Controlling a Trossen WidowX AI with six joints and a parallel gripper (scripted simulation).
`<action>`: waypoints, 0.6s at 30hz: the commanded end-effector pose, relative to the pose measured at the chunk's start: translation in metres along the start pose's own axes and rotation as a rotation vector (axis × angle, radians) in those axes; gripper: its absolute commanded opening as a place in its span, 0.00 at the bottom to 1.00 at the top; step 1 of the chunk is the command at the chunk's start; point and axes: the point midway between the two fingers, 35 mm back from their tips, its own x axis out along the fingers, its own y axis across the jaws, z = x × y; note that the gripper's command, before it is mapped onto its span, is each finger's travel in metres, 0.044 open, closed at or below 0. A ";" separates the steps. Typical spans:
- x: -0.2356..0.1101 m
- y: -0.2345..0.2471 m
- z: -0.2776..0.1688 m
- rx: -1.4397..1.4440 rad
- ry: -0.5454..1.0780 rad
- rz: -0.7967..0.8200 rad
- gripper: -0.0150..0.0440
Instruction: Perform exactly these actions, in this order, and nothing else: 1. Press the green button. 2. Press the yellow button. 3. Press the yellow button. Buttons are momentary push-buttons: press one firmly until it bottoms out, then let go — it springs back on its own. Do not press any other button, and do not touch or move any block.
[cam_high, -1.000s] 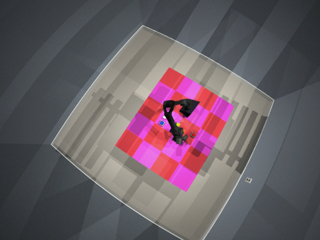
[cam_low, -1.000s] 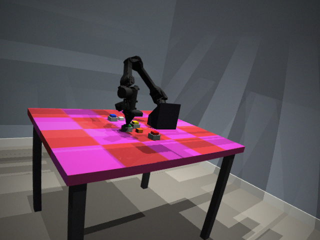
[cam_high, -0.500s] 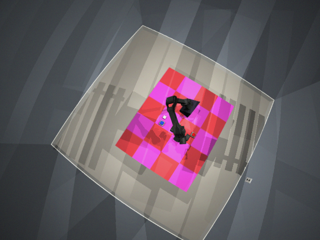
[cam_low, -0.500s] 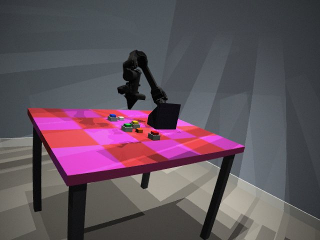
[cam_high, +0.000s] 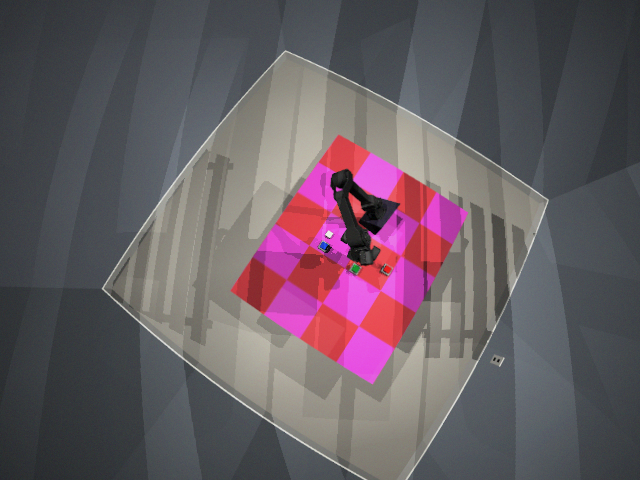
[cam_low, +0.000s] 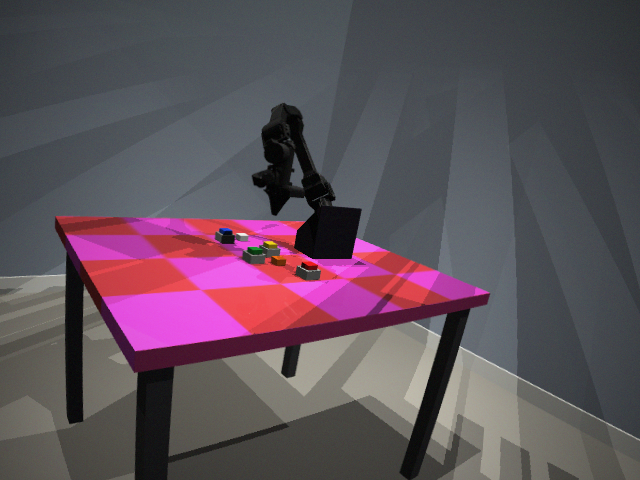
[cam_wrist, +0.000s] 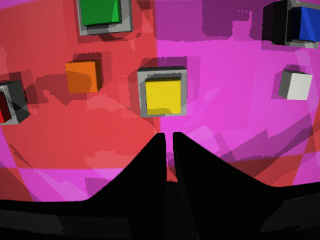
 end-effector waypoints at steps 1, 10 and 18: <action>0.023 -0.001 -0.003 -0.003 0.009 0.002 0.29; 0.062 -0.002 -0.005 0.001 0.004 -0.001 0.29; 0.075 -0.002 -0.004 0.001 0.004 -0.001 0.29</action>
